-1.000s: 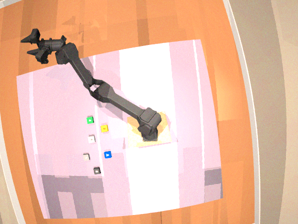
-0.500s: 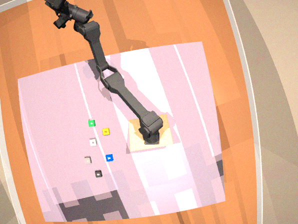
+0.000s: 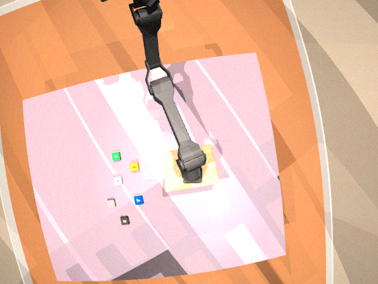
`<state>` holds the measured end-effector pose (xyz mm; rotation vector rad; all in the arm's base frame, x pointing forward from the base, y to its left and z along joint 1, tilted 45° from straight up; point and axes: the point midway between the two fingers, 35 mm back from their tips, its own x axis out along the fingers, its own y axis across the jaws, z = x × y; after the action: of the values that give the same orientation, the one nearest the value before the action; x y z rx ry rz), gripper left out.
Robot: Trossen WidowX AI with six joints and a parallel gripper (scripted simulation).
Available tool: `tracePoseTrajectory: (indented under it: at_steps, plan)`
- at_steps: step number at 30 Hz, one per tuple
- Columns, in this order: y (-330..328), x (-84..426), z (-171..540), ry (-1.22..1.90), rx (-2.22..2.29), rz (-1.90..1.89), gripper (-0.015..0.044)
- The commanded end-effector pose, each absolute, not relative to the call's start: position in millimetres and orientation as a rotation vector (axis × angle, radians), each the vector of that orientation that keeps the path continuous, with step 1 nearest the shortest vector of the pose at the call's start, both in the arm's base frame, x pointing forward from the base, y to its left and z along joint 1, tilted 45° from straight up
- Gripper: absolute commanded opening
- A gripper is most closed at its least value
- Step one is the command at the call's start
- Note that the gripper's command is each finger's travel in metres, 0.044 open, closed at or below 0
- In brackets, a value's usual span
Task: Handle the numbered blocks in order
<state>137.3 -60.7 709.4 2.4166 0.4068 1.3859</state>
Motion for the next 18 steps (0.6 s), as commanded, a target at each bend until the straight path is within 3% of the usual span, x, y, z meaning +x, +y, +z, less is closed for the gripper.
tracePoseTrajectory:
  at_steps: [1,9,18]
  plan:
    - [3.1,100.0,705.1,0.372,2.152,1.348,0.0400]
    - [139.1,66.1,653.3,0.314,1.605,1.165,0.0400]
    - [260.5,103.1,531.5,0.334,0.999,0.840,0.0400]
